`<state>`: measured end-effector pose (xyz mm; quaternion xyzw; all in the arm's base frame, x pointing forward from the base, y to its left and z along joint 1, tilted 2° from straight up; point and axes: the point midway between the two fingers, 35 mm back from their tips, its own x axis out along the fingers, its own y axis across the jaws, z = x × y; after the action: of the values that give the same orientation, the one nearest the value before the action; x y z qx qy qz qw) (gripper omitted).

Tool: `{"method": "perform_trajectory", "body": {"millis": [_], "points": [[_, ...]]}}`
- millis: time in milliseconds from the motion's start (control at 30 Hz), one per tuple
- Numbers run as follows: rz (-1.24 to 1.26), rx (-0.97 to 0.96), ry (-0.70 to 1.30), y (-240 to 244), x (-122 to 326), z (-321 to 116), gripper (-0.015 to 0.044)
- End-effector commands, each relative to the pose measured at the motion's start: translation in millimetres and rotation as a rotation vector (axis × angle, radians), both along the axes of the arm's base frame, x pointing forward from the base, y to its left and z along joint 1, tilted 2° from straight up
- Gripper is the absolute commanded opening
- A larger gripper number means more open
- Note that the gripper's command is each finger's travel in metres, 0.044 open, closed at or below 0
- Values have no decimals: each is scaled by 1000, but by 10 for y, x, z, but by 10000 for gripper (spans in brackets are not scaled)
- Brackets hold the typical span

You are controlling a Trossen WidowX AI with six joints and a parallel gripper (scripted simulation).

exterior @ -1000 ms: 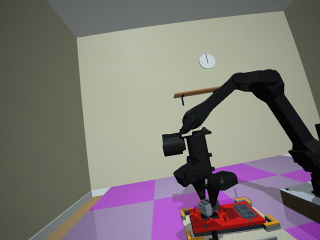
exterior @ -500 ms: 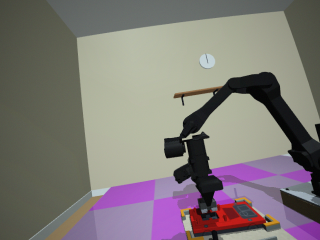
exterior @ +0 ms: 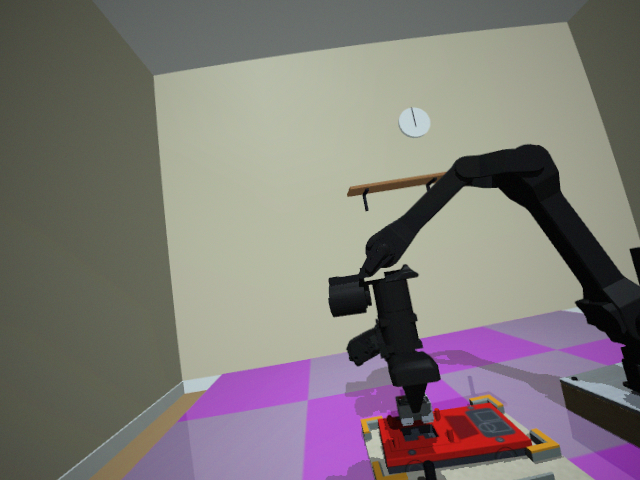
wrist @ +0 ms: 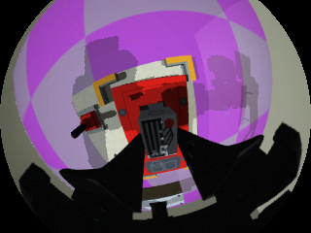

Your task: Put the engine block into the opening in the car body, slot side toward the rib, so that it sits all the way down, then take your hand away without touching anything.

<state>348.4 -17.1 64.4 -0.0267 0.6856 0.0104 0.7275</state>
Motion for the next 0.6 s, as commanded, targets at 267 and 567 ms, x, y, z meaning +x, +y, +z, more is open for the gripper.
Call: {"method": "perform_trajectory", "body": {"millis": [267,567], "points": [[63,-2,1,6,3,-4,160],[49,-1,0,8,1,-4,160]]}}
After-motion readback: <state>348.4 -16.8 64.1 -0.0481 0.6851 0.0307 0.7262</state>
